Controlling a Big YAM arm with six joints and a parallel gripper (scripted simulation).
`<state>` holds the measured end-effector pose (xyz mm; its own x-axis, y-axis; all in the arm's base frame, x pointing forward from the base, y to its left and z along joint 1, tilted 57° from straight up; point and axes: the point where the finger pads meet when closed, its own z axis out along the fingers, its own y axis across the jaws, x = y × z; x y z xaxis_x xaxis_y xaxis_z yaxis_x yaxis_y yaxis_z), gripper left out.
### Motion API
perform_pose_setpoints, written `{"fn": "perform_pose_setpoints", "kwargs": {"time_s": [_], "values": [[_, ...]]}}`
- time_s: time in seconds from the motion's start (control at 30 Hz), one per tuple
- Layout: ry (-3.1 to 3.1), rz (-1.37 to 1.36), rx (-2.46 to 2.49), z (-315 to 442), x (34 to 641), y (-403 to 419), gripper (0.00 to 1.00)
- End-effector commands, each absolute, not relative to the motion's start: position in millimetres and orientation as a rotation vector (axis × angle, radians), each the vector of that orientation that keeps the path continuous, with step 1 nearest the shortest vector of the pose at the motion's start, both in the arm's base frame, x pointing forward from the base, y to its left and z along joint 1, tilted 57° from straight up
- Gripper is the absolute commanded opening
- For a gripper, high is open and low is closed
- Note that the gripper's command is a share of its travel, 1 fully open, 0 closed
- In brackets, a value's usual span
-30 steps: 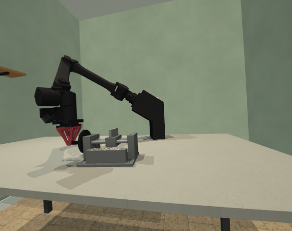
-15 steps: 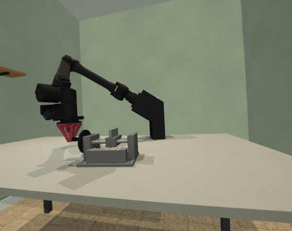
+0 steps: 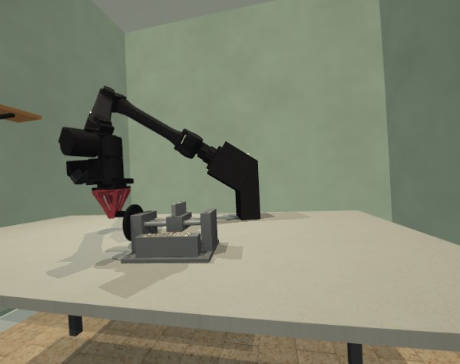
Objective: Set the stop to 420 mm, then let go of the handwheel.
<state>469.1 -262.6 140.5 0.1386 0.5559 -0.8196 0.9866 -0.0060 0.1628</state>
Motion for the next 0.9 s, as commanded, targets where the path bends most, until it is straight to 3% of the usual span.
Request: {"fn": "perform_pose_setpoints", "kwargs": {"time_s": [0.0, 0.87], "values": [[1.508, -0.685, 1.632, 156.2, 471.7, -243.1, 0.06], [1.514, -0.695, 1.629, 151.6, 434.7, -243.8, 0.06]]}}
